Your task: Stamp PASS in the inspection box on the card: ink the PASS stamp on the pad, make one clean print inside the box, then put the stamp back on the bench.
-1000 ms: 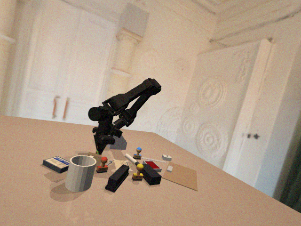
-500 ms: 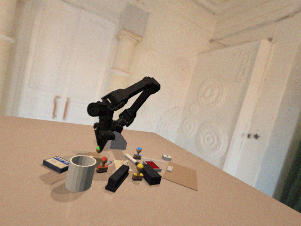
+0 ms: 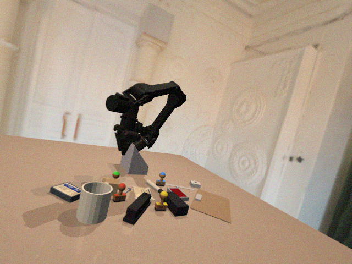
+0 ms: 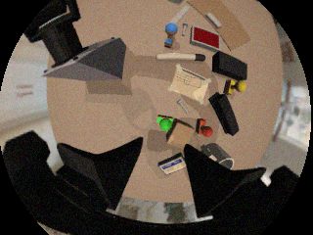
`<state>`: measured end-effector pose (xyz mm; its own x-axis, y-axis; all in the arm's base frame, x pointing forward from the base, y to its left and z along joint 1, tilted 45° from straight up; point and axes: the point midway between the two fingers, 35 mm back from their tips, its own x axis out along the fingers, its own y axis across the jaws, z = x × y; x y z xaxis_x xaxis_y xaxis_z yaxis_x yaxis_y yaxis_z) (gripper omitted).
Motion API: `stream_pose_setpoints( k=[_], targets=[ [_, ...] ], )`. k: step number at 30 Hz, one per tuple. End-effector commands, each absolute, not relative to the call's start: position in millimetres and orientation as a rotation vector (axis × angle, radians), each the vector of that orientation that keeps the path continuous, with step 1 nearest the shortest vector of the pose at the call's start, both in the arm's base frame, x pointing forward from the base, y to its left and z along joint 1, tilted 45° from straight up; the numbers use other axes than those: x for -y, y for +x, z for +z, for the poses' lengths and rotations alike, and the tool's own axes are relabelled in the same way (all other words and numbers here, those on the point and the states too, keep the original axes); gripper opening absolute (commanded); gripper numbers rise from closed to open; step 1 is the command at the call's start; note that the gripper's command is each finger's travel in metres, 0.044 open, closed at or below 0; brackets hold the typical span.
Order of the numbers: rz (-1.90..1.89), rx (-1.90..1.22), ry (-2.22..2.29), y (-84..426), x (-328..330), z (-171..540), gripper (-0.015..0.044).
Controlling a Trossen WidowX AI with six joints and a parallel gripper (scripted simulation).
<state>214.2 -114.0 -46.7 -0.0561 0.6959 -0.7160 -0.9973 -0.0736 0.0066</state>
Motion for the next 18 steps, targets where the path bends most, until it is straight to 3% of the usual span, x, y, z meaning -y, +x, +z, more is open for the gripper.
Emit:
stream_pose_setpoints(
  k=[1,18],
  targets=[
    [1.552,-0.611,-0.656,214.6,116.4,-44.8,0.0262],
    [1.548,-0.612,-0.652,214.9,115.9,-45.2,0.0262]
  ],
)
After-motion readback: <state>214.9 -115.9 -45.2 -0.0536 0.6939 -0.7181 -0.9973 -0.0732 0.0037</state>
